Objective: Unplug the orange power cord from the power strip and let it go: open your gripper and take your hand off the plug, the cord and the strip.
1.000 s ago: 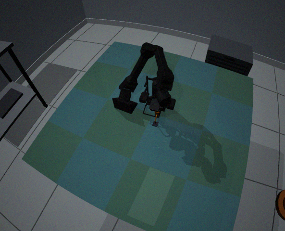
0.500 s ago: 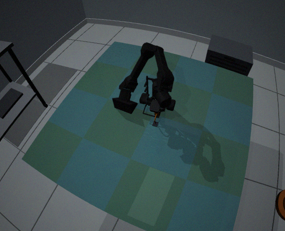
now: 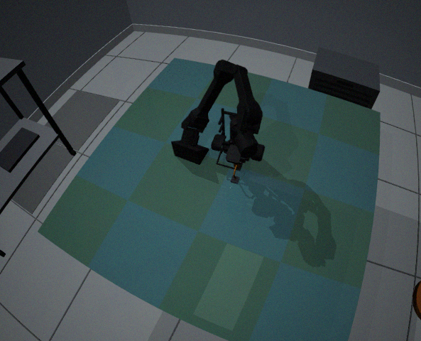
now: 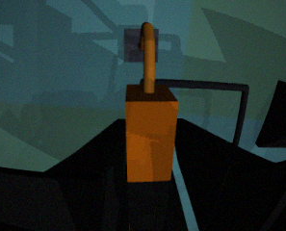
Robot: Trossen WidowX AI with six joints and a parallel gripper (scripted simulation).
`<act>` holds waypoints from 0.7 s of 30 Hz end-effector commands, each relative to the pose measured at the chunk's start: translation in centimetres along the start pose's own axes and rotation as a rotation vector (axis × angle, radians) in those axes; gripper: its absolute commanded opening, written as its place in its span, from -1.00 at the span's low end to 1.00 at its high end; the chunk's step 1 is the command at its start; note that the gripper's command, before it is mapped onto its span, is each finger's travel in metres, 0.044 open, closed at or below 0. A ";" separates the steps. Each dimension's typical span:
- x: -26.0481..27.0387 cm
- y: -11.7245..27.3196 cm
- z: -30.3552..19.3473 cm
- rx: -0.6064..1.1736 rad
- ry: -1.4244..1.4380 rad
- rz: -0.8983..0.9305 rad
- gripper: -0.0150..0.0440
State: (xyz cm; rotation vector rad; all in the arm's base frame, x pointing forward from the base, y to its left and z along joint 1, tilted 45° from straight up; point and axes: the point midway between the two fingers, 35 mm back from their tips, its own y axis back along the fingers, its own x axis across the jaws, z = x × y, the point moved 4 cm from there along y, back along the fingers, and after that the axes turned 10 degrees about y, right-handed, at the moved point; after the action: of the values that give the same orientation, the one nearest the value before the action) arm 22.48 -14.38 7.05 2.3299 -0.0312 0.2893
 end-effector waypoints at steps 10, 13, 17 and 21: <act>-0.2 0.6 2.6 -0.028 0.007 -0.001 -0.49; -0.3 0.6 2.8 -0.027 0.005 0.000 -0.40; -0.3 0.2 2.2 -0.025 0.002 0.002 -0.05; -0.3 0.2 2.2 -0.025 0.002 0.002 0.31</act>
State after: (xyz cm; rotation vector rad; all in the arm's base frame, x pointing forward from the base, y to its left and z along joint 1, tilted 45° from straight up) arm 22.62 -16.23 5.65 2.3051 -0.0334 0.2924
